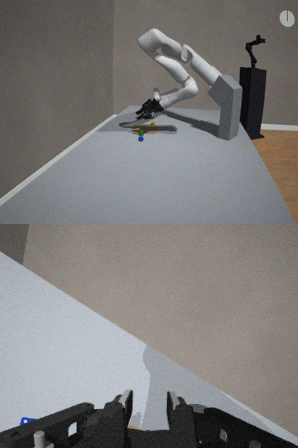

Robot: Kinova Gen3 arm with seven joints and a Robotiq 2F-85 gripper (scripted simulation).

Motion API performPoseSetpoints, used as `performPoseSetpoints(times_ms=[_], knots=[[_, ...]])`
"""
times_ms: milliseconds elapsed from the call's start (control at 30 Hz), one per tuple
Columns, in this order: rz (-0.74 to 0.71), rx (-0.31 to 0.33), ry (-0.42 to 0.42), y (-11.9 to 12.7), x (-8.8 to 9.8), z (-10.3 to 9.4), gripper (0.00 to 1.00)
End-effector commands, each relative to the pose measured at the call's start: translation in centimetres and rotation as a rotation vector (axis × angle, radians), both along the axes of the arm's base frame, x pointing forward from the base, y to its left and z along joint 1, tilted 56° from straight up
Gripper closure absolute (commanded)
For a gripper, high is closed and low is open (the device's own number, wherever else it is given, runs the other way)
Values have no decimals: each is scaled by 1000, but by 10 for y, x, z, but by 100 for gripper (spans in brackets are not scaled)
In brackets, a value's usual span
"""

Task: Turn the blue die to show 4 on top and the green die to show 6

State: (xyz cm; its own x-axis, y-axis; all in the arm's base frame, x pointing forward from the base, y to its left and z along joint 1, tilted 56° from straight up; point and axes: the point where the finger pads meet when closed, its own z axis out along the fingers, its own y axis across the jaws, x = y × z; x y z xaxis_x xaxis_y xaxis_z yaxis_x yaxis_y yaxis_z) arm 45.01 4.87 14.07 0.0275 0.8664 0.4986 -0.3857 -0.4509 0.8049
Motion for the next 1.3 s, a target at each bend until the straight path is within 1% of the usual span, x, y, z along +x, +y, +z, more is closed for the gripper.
performPoseSetpoints(times_ms=[0,100,167,300,467,667,733,967,1233,1267], knots=[[-55,40,-23,0,3,14,65],[-141,40,-21,-8,3,21,65],[-141,40,-21,-8,3,21,65],[-256,51,3,-19,1,26,65],[-387,80,67,-28,-2,25,65],[-508,131,187,-30,-7,14,65],[-508,131,187,-30,-7,14,65],[-583,201,362,-18,-10,-6,65],[-584,275,560,12,-11,-27,65],[-584,275,560,12,-11,-27,65]])
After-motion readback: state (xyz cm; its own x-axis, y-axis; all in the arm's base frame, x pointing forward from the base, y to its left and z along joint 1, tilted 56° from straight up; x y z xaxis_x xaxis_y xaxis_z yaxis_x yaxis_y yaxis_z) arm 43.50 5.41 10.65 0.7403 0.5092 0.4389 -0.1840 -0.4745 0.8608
